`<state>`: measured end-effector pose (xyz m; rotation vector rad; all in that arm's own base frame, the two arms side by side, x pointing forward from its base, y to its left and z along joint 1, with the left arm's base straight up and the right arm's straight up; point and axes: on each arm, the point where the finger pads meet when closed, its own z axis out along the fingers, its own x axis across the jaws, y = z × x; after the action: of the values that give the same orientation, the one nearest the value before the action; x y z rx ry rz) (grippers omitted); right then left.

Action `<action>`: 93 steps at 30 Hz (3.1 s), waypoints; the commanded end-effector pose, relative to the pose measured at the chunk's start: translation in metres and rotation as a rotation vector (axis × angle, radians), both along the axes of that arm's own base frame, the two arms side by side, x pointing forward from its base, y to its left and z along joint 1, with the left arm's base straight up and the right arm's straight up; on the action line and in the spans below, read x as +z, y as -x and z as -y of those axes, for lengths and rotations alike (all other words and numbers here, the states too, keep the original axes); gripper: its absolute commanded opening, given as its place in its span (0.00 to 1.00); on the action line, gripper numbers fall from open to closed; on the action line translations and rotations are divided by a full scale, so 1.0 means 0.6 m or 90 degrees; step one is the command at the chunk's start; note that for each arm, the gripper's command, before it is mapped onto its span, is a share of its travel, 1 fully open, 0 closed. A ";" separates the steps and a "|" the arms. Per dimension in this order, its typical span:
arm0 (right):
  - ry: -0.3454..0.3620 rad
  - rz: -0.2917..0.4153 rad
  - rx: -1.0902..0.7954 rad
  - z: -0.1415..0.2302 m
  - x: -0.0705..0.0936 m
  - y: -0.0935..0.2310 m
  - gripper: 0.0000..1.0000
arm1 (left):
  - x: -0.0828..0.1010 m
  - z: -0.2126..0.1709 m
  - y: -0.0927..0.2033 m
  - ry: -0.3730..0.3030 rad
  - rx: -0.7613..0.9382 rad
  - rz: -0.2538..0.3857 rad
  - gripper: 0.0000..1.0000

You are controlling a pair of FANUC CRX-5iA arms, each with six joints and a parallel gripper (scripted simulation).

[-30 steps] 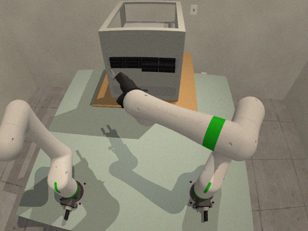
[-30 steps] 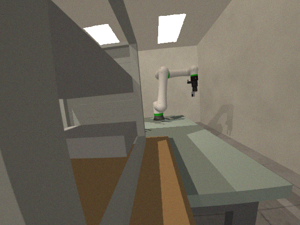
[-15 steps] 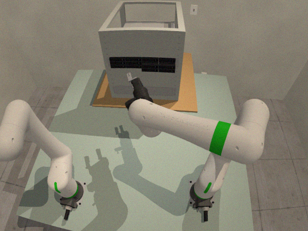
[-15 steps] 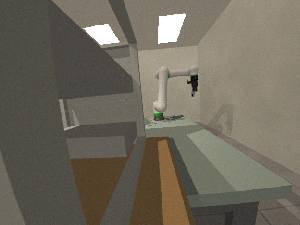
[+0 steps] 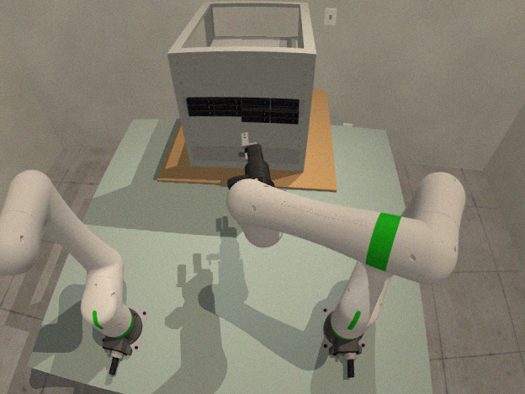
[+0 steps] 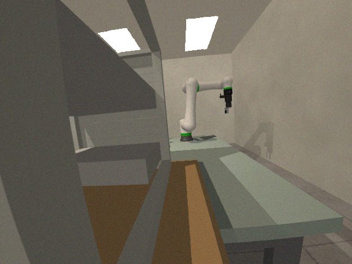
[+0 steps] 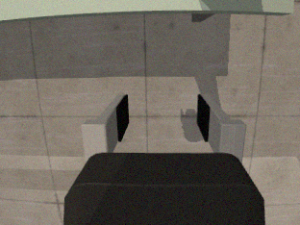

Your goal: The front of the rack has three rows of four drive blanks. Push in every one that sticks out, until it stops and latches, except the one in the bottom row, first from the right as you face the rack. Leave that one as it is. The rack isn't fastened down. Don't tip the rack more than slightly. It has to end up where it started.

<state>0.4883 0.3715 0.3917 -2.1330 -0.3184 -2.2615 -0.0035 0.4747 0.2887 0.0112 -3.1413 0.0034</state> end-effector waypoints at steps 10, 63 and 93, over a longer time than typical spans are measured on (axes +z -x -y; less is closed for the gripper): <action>-0.051 -0.024 -0.060 0.067 -0.027 0.014 1.00 | 0.002 0.000 0.000 -0.001 0.000 0.000 1.00; -0.084 -0.039 -0.103 0.114 -0.048 0.027 1.00 | 0.002 0.000 0.000 -0.001 0.000 0.000 1.00; -0.085 -0.037 -0.103 0.136 -0.050 -0.024 1.00 | 0.002 0.000 0.000 -0.001 0.000 0.000 1.00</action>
<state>0.4968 0.2915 0.3606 -2.2271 0.0060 -2.2240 -0.0035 0.4747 0.2887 0.0112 -3.1413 0.0034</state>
